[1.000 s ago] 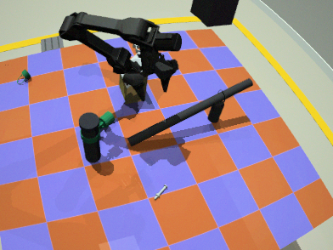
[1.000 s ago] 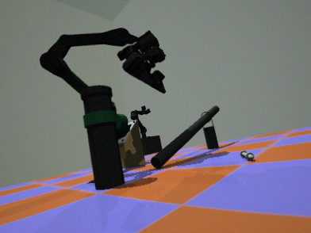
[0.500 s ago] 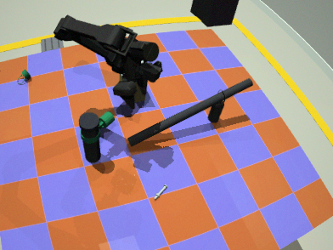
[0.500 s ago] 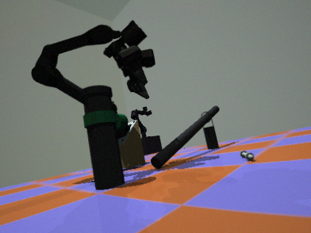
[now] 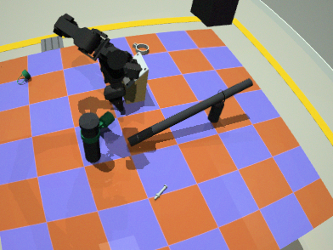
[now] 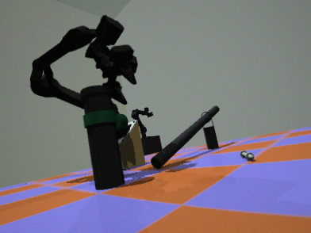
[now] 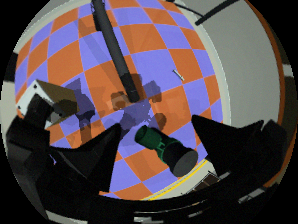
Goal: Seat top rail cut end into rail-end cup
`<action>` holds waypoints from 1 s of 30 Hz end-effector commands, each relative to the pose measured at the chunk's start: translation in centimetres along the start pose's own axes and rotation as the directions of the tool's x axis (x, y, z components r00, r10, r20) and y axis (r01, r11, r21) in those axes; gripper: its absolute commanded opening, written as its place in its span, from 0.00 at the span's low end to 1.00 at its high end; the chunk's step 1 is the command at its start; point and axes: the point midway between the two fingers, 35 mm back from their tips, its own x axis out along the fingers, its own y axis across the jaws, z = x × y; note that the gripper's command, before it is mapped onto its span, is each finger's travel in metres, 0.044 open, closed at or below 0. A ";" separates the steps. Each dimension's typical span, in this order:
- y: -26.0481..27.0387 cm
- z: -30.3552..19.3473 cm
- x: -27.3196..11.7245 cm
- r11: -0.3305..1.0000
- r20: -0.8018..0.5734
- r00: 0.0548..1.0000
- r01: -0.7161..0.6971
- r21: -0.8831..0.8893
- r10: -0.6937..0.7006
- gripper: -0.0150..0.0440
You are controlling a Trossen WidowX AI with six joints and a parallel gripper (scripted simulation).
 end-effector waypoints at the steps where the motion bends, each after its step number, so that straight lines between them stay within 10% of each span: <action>1: 1.5 -5.0 -2.0 0.845 0.059 0.997 0.081 -0.529 -0.059 1.00; 30: 2.5 -6.1 0.5 0.736 0.061 0.996 0.086 -0.671 -0.061 1.00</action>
